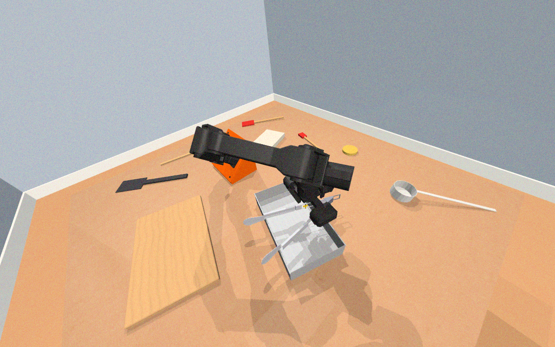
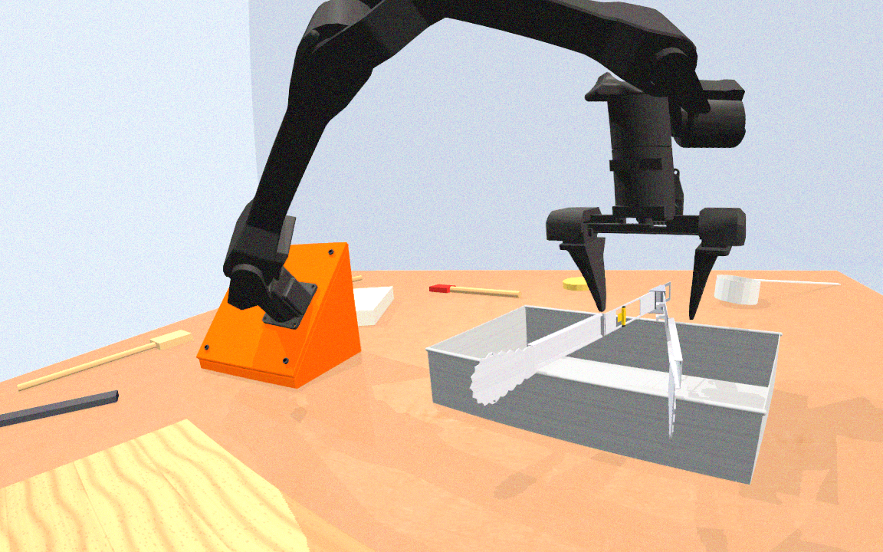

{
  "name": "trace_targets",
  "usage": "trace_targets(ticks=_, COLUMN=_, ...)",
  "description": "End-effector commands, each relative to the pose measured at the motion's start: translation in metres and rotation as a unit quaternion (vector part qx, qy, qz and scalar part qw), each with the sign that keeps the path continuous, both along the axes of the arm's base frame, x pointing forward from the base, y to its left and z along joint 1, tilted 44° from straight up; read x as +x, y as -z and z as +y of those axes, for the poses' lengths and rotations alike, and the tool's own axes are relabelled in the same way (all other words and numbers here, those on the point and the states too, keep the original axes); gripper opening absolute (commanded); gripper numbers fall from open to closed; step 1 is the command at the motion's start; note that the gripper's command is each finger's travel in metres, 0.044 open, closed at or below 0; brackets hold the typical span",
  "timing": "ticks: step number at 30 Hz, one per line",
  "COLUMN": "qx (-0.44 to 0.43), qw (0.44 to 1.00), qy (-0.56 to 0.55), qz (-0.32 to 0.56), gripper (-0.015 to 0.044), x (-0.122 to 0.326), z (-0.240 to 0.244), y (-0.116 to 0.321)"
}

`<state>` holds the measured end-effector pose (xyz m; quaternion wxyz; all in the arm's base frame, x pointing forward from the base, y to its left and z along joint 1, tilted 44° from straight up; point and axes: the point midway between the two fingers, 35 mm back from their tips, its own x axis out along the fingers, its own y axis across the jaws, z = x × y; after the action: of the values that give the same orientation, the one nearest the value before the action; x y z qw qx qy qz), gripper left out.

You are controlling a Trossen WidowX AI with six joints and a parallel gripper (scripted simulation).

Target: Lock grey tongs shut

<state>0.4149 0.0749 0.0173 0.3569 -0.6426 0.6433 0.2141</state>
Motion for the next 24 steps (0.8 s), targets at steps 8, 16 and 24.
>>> trace_targets(ticks=8, qx=-0.004, qw=1.000, qy=-0.005, qz=0.002, gripper=0.0440, x=0.000, z=-0.011, y=0.012)
trace_targets(ticks=16, qx=-0.005, qw=1.000, qy=-0.005, qz=0.002, gripper=0.0440, x=-0.001, z=-0.021, y=0.021)
trace_targets(ticks=24, qx=-0.006, qw=1.000, qy=-0.005, qz=0.002, gripper=0.0440, x=-0.001, z=-0.030, y=0.030)
